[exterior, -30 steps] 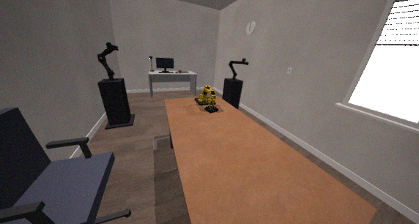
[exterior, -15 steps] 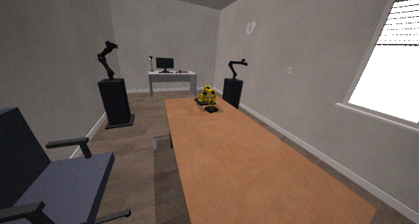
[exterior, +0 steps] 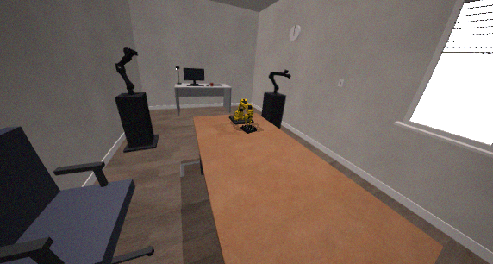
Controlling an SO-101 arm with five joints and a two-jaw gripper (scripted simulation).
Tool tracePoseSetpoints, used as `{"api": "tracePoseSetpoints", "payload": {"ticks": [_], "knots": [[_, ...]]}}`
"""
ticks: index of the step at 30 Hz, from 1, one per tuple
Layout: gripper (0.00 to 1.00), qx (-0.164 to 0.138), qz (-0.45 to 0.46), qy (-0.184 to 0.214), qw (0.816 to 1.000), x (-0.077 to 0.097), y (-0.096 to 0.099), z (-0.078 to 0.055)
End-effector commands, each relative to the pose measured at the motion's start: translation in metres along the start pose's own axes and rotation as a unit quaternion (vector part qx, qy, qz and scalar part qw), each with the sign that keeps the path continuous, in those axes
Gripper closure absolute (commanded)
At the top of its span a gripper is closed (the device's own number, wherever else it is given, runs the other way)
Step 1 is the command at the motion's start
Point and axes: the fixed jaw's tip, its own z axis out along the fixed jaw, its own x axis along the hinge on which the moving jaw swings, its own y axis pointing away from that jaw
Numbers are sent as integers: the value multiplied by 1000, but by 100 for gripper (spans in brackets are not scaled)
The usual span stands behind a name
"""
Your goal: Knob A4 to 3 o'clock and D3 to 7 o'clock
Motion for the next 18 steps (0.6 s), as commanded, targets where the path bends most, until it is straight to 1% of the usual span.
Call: {"api": "tracePoseSetpoints", "payload": {"ticks": [1, 7, 13, 15, 18], "knots": [[92, 5, 5, 8, 1000, -7, 6, -4], [92, 5, 5, 8, 1000, -26, 16, -7], [92, 5, 5, 8, 1000, -46, 26, -5], [92, 5, 5, 8, 1000, -46, 26, -5], [92, 5, 5, 8, 1000, -54, 31, -3]]}}
